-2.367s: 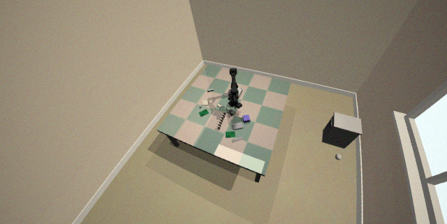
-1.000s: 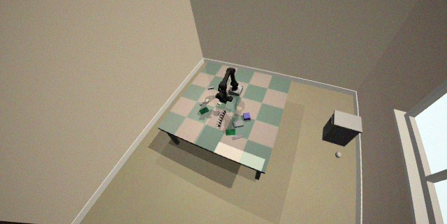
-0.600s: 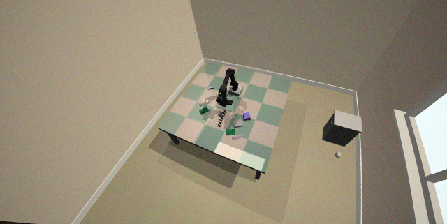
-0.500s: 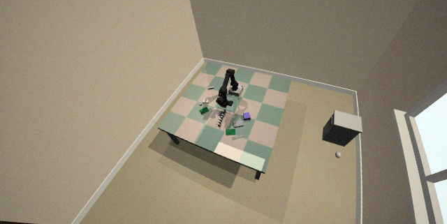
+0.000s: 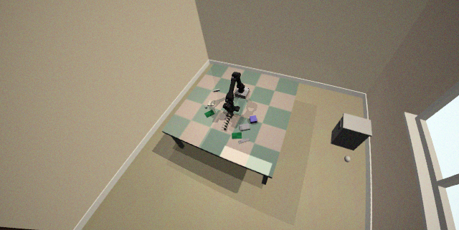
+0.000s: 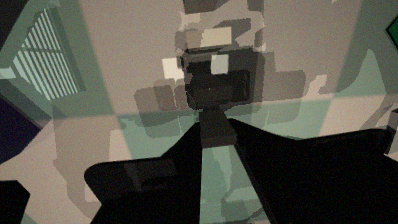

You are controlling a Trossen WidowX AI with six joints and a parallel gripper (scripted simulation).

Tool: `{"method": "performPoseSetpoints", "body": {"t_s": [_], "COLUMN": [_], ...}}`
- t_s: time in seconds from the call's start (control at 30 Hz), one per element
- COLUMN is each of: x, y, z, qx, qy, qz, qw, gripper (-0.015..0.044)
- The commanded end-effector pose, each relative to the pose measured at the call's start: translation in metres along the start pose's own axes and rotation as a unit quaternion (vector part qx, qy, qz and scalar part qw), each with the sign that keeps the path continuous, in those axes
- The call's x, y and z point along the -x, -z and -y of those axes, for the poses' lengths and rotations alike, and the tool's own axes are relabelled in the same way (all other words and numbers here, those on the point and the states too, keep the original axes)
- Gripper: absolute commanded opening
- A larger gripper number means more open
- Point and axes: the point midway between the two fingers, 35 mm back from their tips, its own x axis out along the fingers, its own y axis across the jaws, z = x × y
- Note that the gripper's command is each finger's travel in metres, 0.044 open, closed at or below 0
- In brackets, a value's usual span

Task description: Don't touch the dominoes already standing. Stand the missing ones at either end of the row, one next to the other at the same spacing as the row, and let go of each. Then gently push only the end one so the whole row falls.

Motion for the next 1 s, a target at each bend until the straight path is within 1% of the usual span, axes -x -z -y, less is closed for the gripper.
{"method": "performPoseSetpoints", "body": {"t_s": [0.0, 0.2, 0.6, 0.63, 0.73, 0.8, 0.97], "x": [-0.004, -0.004, -0.004, -0.004, -0.001, 0.020, 0.100], "y": [0.001, 0.001, 0.001, 0.001, 0.000, -0.004, -0.005], "z": [-0.001, -0.001, -0.001, -0.001, -0.001, 0.000, 0.000], "qx": [0.001, 0.001, 0.001, 0.001, 0.001, 0.001, 0.000], "qy": [-0.002, -0.002, -0.002, -0.002, -0.002, -0.001, 0.000], "qz": [0.001, 0.001, 0.001, 0.001, 0.001, 0.001, 0.001], "qw": [1.000, 1.000, 1.000, 1.000, 1.000, 1.000, 1.000], "gripper": [0.0107, 0.0107, 0.0422, 0.0440, 0.0440, 0.0440, 0.0440]}}
